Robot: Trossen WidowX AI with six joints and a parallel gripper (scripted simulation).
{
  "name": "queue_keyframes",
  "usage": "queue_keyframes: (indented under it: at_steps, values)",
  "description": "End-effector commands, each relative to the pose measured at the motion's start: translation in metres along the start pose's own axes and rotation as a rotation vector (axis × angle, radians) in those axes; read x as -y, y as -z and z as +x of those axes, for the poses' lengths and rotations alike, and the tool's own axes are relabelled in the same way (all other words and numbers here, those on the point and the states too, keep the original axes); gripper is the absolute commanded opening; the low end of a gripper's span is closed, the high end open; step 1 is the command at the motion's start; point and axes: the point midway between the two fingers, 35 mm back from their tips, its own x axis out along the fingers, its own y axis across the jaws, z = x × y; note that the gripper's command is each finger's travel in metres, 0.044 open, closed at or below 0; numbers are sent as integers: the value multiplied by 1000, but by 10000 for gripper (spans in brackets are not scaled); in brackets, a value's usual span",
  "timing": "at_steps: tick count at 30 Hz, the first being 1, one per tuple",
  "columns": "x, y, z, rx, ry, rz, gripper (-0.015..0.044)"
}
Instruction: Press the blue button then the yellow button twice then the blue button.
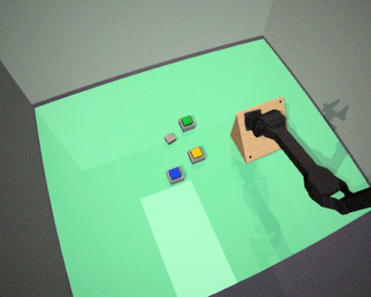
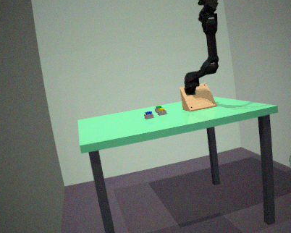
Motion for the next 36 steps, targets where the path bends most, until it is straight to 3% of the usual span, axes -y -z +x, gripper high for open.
queue_keyframes:
  at_steps: [1, 10, 20, 29, 36]
  values:
    - [-48, -60, 11, 193, -129, -13, 400]
    - [-176, -195, -29, 631, -521, -39, 400]
    - [-313, -275, -168, 983, -1090, -123, 400]
    - [-406, -257, -332, 1069, -1708, -325, 400]
    - [-447, -180, -453, 860, -2204, -624, 400]
